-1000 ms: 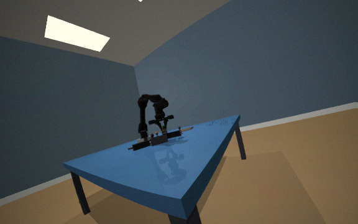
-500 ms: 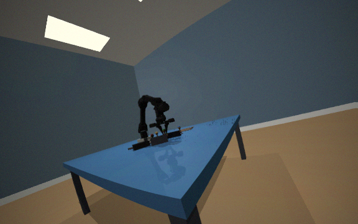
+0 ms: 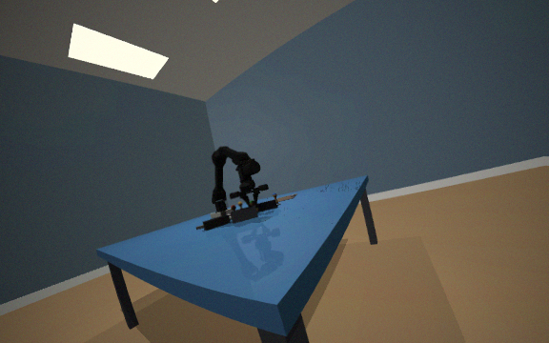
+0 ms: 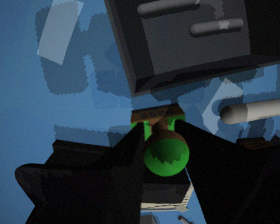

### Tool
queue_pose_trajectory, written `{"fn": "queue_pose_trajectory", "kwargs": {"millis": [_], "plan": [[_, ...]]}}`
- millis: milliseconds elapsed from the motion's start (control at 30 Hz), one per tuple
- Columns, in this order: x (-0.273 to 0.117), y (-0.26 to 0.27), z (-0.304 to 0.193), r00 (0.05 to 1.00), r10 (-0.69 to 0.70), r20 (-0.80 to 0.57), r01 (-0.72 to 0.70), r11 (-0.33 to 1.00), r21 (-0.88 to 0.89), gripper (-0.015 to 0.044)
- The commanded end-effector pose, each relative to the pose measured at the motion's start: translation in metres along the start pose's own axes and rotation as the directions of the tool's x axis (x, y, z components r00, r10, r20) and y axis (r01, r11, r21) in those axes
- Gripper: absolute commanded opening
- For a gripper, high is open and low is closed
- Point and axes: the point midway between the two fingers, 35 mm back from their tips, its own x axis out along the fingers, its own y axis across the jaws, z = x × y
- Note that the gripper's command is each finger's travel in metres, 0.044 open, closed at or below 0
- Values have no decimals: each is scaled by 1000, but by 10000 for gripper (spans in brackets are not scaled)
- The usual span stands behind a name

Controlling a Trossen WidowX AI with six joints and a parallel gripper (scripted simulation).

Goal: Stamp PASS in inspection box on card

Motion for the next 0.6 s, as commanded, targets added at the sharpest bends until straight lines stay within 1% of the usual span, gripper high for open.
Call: {"fn": "queue_pose_trajectory", "kwargs": {"millis": [0,100,133,233,267,500,567], "plan": [[0,0,0,1000,0,0,0,1000,0,157],[0,0,0,1000,0,0,0,1000,0,236],[0,0,0,1000,0,0,0,1000,0,251],[-2,0,0,1000,0,0,0,1000,0,251],[-8,1,1,1000,0,0,0,1000,0,251],[-99,2,3,1000,-4,2,4,1000,-3,251],[-115,0,1,1000,-4,2,4,1000,-4,251]]}}
